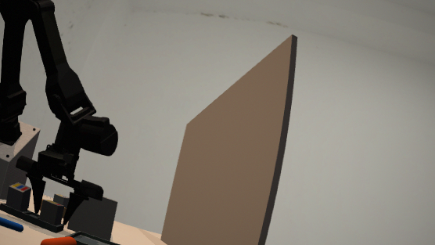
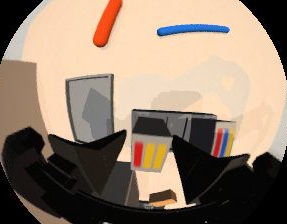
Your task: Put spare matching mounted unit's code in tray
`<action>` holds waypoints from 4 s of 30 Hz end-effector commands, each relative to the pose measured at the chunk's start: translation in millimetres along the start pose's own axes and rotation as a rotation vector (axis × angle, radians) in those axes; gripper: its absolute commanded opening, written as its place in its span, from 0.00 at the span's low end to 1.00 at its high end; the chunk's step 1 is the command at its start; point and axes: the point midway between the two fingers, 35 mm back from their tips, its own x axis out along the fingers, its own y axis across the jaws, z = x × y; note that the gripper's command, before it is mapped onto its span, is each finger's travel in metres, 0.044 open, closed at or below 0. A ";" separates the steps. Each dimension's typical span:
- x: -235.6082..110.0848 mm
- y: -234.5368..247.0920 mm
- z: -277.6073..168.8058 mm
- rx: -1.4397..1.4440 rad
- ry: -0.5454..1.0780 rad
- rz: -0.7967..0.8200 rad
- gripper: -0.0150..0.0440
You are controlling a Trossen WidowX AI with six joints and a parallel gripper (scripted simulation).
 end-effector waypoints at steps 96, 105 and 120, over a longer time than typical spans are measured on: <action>-156.2 72.2 11.1 -0.002 0.011 0.000 0.25; -152.6 105.3 12.0 -0.001 0.011 0.002 0.25; -142.4 108.0 11.9 0.000 0.013 0.002 0.25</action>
